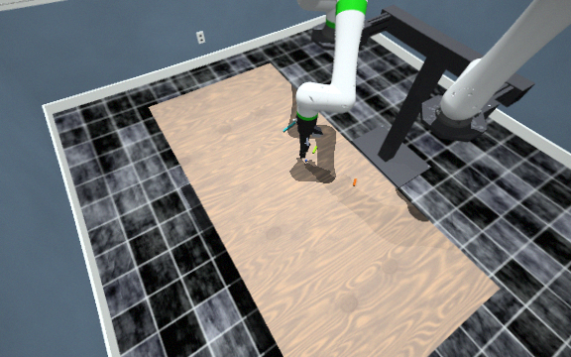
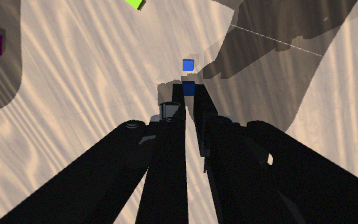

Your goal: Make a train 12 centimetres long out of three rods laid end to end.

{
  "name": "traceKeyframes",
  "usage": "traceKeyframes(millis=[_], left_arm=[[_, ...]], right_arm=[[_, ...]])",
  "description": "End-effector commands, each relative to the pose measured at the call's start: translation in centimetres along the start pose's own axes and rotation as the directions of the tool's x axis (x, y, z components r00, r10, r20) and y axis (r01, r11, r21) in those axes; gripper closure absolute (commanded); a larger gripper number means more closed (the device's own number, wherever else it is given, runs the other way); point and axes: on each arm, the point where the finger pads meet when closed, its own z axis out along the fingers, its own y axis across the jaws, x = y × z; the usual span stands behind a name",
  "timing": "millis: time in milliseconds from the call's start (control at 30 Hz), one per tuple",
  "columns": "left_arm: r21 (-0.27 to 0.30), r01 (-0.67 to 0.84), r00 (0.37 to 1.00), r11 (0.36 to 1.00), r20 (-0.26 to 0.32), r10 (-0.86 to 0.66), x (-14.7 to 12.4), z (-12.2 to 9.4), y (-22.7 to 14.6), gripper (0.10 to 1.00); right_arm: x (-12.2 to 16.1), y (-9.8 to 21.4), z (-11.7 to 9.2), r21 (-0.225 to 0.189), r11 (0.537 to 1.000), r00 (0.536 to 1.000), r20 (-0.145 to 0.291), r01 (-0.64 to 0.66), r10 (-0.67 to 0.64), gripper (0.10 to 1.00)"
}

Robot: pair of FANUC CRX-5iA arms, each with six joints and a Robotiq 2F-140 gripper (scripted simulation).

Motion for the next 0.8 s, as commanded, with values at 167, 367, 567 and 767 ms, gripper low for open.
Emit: traceKeyframes(millis=[167,367,567,767], left_arm=[[0.0,0.0,1.0,1.0,-0.002,0.0,0.0,-0.1,0.0,0.098],[0.0,0.0,1.0,1.0,-0.002,0.0,0.0,-0.1,0.0,0.098],[0.0,0.0,1.0,1.0,-0.002,0.0,0.0,-0.1,0.0,0.098],[0.0,0.0,1.0,1.0,-0.002,0.0,0.0,-0.1,0.0,0.098]], right_arm=[[-0.1,0.2,2.3,-0.002,1.0,1.0,0.001,0.0,0.0,0.974],[-0.1,0.2,2.9,-0.002,1.0,1.0,0.001,0.0,0.0,0.974],[-0.1,0.2,3.0,-0.002,1.0,1.0,0.001,0.0,0.0,0.974],[-0.1,0.2,3.0,-0.002,1.0,1.0,0.001,0.0,0.0,0.974]])
